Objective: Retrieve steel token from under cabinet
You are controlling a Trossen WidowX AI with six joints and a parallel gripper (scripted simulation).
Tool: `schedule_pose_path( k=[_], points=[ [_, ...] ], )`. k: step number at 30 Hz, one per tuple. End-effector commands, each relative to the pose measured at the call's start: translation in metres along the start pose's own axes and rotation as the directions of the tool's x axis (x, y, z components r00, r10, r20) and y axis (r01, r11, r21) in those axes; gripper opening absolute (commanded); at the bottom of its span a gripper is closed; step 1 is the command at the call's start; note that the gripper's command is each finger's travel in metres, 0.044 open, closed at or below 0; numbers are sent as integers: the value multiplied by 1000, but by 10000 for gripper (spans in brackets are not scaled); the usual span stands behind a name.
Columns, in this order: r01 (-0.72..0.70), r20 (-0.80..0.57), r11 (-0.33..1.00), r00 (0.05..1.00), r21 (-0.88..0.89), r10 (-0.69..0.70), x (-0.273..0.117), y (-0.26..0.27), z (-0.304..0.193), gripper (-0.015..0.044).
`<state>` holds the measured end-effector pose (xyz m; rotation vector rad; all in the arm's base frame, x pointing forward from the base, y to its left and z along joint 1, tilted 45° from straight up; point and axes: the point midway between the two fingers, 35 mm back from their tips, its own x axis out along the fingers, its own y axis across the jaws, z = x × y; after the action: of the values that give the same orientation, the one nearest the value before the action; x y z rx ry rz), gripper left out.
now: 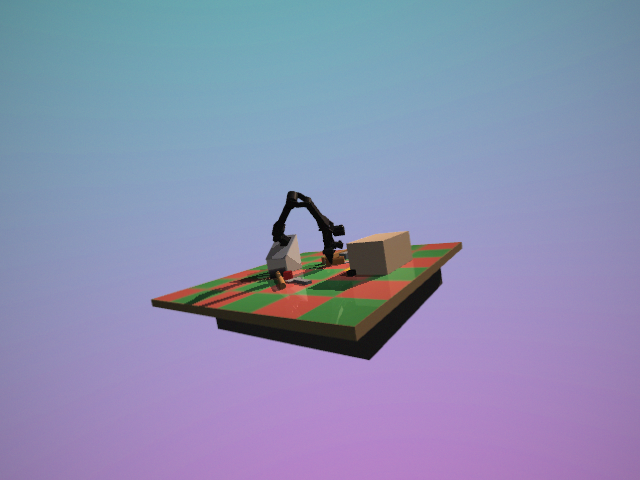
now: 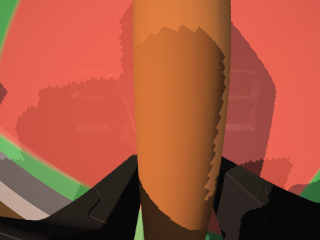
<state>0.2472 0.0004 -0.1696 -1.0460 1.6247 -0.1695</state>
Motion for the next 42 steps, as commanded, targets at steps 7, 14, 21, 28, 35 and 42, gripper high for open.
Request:
schedule_pose_path(
  k=[7,14,21,28,35,42],
  points=[
    [9,6,1000,1000,2,-9,-2,-14,-3,0],
    [9,6,1000,1000,1,-9,-2,-23,-5,0],
    [9,5,1000,1000,1,-9,-2,-32,-7,0],
    [10,5,1000,1000,1,-10,-2,-39,-11,0],
    [10,4,1000,1000,1,-10,-2,-46,-15,0],
    [10,4,1000,1000,1,-10,-2,-53,-19,0]
  ],
)
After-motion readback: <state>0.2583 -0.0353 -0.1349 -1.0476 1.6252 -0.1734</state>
